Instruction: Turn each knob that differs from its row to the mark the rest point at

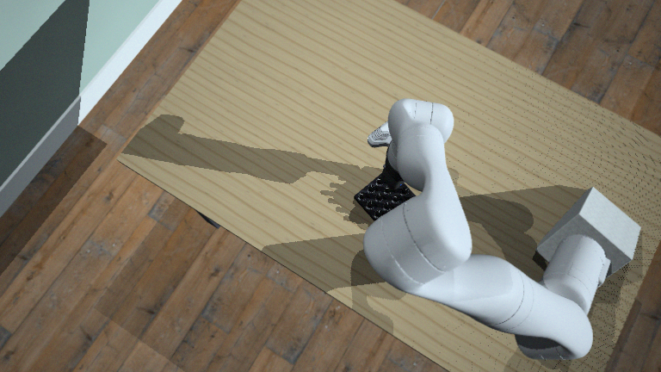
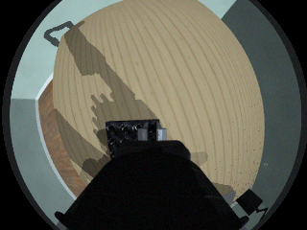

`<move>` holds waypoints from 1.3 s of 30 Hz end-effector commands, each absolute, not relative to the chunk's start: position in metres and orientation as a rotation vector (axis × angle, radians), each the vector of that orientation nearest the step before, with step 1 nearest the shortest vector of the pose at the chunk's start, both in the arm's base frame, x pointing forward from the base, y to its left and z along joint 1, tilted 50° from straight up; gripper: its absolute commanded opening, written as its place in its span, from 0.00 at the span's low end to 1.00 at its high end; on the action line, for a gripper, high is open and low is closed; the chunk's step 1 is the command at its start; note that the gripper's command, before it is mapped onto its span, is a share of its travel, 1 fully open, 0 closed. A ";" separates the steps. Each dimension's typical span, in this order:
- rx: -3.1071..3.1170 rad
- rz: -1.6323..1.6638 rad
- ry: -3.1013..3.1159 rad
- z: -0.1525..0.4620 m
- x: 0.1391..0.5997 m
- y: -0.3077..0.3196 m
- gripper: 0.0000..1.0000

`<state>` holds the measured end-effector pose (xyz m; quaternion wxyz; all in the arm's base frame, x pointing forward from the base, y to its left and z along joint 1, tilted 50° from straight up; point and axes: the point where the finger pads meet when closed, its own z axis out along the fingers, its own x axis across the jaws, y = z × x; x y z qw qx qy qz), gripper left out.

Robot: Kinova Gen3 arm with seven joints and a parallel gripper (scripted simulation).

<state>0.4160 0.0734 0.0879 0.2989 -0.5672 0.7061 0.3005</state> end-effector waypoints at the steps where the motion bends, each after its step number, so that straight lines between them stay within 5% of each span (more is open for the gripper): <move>1: -1.506 0.796 1.876 0.088 0.416 0.073 0.30; 39: -1.610 0.736 1.757 0.088 0.416 0.073 0.30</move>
